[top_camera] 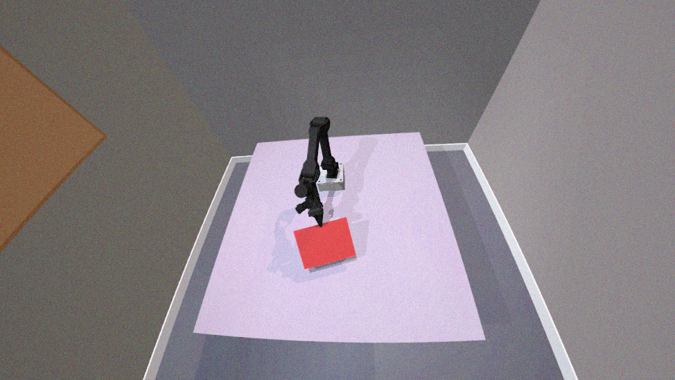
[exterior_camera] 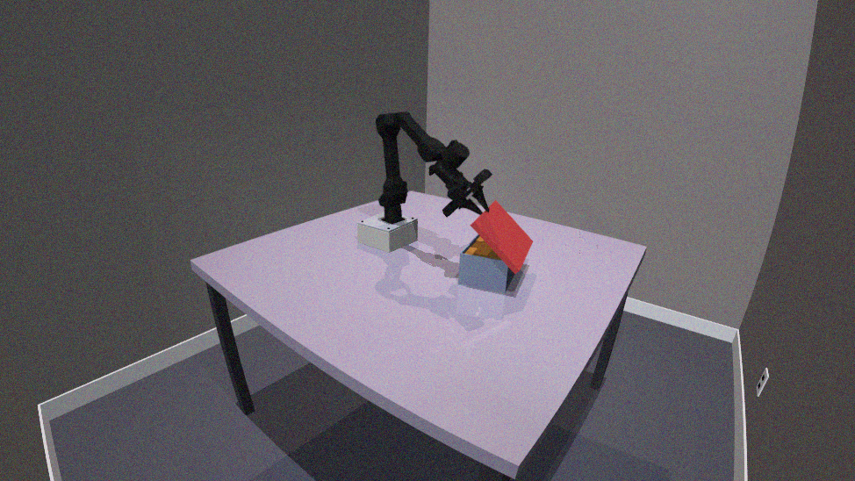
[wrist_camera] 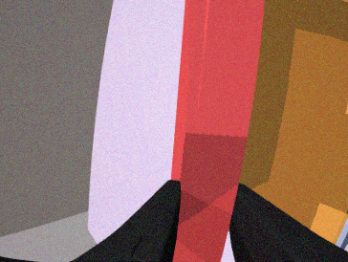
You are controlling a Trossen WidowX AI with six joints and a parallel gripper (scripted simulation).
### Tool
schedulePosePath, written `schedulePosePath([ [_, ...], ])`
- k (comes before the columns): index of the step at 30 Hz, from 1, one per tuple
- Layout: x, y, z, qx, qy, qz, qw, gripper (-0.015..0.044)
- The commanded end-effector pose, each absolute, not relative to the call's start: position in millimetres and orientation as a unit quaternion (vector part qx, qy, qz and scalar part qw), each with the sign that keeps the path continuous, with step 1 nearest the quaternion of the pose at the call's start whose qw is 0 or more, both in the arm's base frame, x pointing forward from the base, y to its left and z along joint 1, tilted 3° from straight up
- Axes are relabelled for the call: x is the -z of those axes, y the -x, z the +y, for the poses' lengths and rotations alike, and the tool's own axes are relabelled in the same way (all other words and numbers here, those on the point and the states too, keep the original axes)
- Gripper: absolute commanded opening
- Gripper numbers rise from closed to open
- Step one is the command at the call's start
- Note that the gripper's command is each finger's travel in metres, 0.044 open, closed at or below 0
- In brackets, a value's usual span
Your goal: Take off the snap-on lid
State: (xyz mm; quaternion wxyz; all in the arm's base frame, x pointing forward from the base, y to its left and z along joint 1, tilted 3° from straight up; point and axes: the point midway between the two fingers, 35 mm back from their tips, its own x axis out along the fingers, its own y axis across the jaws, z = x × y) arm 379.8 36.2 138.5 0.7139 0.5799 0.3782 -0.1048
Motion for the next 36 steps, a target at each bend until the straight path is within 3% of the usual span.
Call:
schedulePosePath([
  [1,-149.8,-383.3,36.7,0.101,-0.583,0.371,0.716,0.0000],
  [36,-178.6,-377.4,44.0,0.101,-0.583,0.371,0.716,0.0000],
])
